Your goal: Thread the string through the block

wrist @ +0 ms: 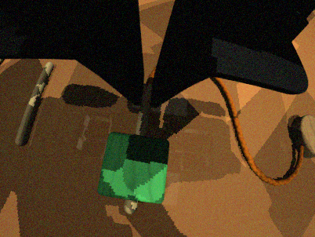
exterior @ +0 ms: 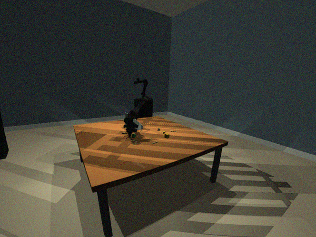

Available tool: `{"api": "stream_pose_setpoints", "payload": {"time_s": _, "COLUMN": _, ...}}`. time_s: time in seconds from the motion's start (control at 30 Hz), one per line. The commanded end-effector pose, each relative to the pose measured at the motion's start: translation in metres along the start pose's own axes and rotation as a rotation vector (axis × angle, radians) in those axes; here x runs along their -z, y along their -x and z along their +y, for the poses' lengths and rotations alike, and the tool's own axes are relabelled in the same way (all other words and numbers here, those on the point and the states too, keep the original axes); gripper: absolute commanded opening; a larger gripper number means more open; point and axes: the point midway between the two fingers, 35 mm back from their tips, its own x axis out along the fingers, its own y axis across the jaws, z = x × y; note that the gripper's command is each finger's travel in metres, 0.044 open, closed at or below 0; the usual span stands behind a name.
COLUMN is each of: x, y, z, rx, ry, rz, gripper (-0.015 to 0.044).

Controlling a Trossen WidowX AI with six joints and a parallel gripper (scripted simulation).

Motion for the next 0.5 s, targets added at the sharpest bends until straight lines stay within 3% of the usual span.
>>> {"api": "stream_pose_setpoints", "payload": {"time_s": 0.0, "x": -0.006, "y": 0.001, "z": 0.001, "rx": 0.003, "ry": -0.005, "rz": -0.003, "gripper": 0.0000}}
{"api": "stream_pose_setpoints", "payload": {"time_s": 0.37, "x": -0.020, "y": 0.001, "z": 0.001, "rx": 0.003, "ry": -0.005, "rz": -0.003, "gripper": 0.0000}}
{"api": "stream_pose_setpoints", "payload": {"time_s": 0.47, "x": -0.016, "y": 0.000, "z": 0.000, "rx": 0.000, "ry": 0.000, "rz": -0.001, "gripper": 0.0079}}
